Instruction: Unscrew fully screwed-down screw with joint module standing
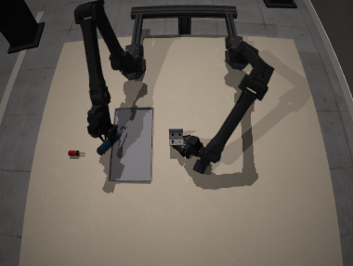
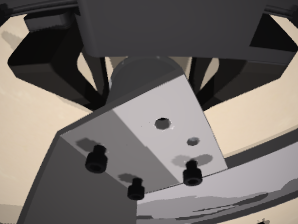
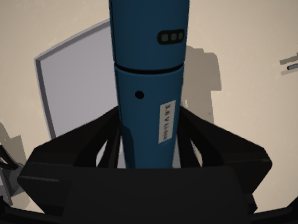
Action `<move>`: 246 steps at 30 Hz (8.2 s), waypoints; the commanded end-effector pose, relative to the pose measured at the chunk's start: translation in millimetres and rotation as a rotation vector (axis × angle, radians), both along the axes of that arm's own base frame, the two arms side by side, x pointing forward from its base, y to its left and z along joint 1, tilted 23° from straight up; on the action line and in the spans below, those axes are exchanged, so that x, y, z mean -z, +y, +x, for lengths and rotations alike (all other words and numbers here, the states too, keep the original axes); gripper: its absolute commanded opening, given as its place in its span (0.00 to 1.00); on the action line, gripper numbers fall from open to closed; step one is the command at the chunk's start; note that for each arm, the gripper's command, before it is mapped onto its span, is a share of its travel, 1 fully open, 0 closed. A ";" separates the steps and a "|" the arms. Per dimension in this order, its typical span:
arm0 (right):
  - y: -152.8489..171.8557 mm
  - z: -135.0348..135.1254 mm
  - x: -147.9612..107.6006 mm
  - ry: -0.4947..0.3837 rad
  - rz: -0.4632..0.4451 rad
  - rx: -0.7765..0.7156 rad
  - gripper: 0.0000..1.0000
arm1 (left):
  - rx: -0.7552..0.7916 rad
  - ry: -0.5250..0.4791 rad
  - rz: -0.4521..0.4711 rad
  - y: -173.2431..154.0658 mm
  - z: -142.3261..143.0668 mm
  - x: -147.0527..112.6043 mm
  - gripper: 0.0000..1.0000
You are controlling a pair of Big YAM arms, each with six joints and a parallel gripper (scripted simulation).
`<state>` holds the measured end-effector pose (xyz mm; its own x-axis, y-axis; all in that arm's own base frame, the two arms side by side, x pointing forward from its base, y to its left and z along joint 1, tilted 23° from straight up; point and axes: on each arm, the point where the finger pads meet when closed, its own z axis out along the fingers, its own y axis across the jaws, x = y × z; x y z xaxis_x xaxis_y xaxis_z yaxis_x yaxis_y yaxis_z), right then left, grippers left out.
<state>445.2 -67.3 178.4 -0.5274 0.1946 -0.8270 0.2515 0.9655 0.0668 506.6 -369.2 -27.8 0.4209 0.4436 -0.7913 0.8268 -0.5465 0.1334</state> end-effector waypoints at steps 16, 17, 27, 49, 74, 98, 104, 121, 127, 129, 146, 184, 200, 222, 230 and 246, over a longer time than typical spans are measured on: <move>-58.0 -4.6 -45.1 -0.017 0.097 0.171 0.42 | 0.004 -0.026 -0.014 -5.8 6.8 -8.7 0.59; -61.6 -6.6 -45.0 -0.011 0.104 0.183 0.42 | 0.004 -0.026 -0.014 -5.8 6.8 -8.7 0.59; -76.7 -16.6 -44.5 0.029 0.153 0.240 0.42 | 0.004 -0.026 -0.014 -5.8 6.8 -8.7 0.59; -133.4 -58.4 -45.8 0.097 0.270 0.444 0.42 | 0.004 -0.026 -0.014 -5.8 6.8 -8.7 0.59; -181.3 -119.8 -51.2 0.172 0.439 0.694 0.42 | 0.004 -0.026 -0.014 -5.8 6.8 -8.7 0.59; -203.1 -168.0 -57.9 0.210 0.567 0.877 0.42 | 0.004 -0.026 -0.014 -5.8 6.8 -8.7 0.59; -208.5 -189.1 -61.8 0.222 0.626 0.955 0.42 | 0.004 -0.026 -0.014 -5.8 6.8 -8.7 0.59; -212.0 -202.2 -67.3 0.225 0.668 1.010 0.42 | 0.004 -0.026 -0.014 -5.8 6.8 -8.7 0.59; -210.5 -200.6 -68.6 0.230 0.668 1.006 0.42 | 0.004 -0.026 -0.014 -5.8 6.8 -8.7 0.59; -209.8 -200.5 -68.7 0.233 0.668 1.006 0.42 | 0.004 -0.026 -0.014 -5.8 6.8 -8.7 0.59; -218.8 -193.3 -38.7 0.227 0.668 1.011 0.42 | 0.004 -0.026 -0.014 -5.8 6.8 -8.7 0.59; -223.6 -180.4 40.4 0.295 0.693 1.018 0.42 | 0.004 -0.026 -0.014 -5.8 6.8 -8.7 0.59; -233.8 -169.0 47.8 0.263 0.682 1.011 0.42 | 0.004 -0.026 -0.014 -5.8 6.8 -8.7 0.59; -239.5 -162.3 73.5 0.267 0.684 1.014 0.42 | 0.004 -0.026 -0.014 -5.8 6.8 -8.7 0.59; -241.7 -162.6 72.9 0.272 0.680 1.010 0.42 | 0.004 -0.026 -0.014 -5.8 6.8 -8.7 0.59; -244.1 -159.6 82.5 0.272 0.680 1.010 0.42 | 0.004 -0.026 -0.014 -5.8 6.8 -8.7 0.59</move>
<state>279.7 -305.2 85.8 -0.0391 0.9626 -0.2681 0.9491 0.1197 0.2914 506.6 -369.2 -27.8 0.4209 0.4436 -0.7913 0.8268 -0.5465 0.1334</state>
